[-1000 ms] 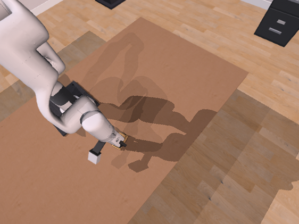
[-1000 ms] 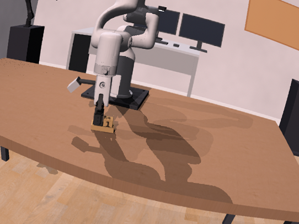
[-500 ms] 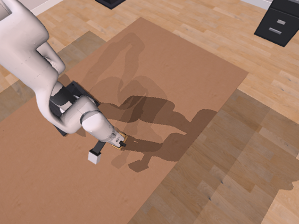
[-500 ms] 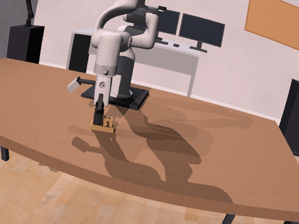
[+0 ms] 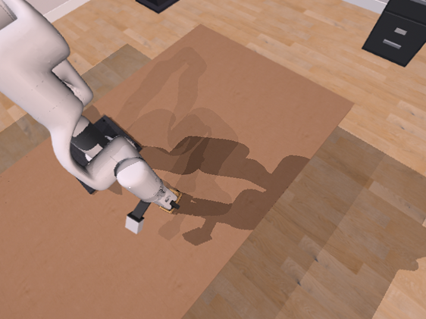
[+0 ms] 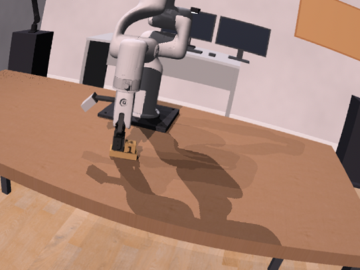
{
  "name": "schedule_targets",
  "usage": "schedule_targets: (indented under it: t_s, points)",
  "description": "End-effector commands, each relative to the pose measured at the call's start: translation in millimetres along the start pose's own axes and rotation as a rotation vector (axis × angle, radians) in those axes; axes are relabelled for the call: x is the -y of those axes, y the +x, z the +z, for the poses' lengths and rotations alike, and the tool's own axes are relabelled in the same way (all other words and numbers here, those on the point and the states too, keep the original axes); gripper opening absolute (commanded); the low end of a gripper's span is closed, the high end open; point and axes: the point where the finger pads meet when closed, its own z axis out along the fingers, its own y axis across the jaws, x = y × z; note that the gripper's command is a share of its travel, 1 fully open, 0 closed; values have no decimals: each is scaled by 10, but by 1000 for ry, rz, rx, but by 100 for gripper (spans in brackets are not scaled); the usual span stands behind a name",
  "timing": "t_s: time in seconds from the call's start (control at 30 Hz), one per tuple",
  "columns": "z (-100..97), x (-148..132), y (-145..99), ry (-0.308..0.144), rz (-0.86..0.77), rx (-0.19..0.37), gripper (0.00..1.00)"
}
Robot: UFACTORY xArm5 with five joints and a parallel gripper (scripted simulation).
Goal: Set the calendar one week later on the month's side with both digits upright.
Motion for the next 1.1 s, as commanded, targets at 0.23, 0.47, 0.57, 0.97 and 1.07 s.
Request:
schedule_targets:
  t_s: [0.23, 0.47, 0.57, 0.97, 1.07]
  points:
    - [-73, 12, 2, 3, 0, -1, 29]
    - [-424, 13, -3, 3, 0, -1, 29]
    - [-577, 13, -6, 3, 0, -1, 29]
    - [-999, 14, -14, 3, 0, -1, 29]
    - [-999, 14, -14, 3, 0, -1, 29]
